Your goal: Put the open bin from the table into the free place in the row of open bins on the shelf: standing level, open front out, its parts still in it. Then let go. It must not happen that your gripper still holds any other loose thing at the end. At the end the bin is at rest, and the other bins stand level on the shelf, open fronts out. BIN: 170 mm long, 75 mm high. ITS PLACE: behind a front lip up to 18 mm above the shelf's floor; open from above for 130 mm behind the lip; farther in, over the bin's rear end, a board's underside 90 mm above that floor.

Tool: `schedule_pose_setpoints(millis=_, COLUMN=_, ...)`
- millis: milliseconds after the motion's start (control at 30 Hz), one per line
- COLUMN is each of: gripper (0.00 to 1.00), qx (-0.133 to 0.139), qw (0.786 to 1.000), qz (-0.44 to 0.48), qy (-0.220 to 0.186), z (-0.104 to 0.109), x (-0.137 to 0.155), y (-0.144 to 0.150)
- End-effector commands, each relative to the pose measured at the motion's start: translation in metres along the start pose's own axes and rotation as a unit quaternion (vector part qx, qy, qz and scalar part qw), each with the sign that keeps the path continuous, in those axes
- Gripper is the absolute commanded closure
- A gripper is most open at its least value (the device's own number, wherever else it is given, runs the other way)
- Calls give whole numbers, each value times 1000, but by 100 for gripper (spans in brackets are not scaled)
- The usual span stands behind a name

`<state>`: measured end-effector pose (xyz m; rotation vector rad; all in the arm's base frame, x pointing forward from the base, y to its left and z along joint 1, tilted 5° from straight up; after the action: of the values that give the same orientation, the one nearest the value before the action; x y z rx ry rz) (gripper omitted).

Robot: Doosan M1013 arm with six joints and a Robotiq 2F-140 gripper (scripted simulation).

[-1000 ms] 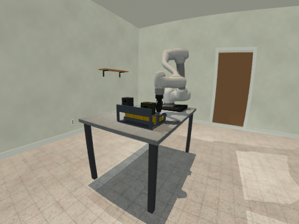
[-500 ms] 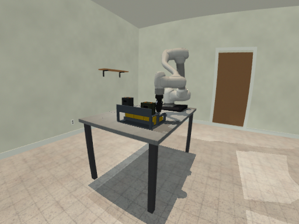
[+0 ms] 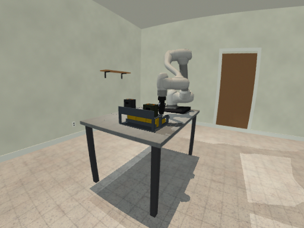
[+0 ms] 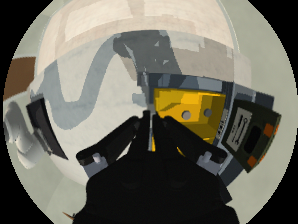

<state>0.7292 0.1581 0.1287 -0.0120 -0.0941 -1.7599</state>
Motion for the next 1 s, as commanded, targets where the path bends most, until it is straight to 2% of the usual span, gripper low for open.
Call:
schedule_pose_setpoints(millis=0, gripper=100, qx=0, qw=1000, qz=0, qy=0, z=0, x=0, y=0)
schedule_pose_setpoints(millis=967, gripper=100, qx=0, qw=1000, qz=0, qy=0, z=3, x=0, y=-3)
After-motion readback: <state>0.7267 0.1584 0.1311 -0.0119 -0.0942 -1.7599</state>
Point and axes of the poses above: the point where the finger pads meet when closed, its own z axis back along the fingers, its own y axis across the jaws, x = y × z, the point moved 8 cm from there along z, back along the fingers, and after that the axes turned 7 degrees about -z, right-handed, at the moved point
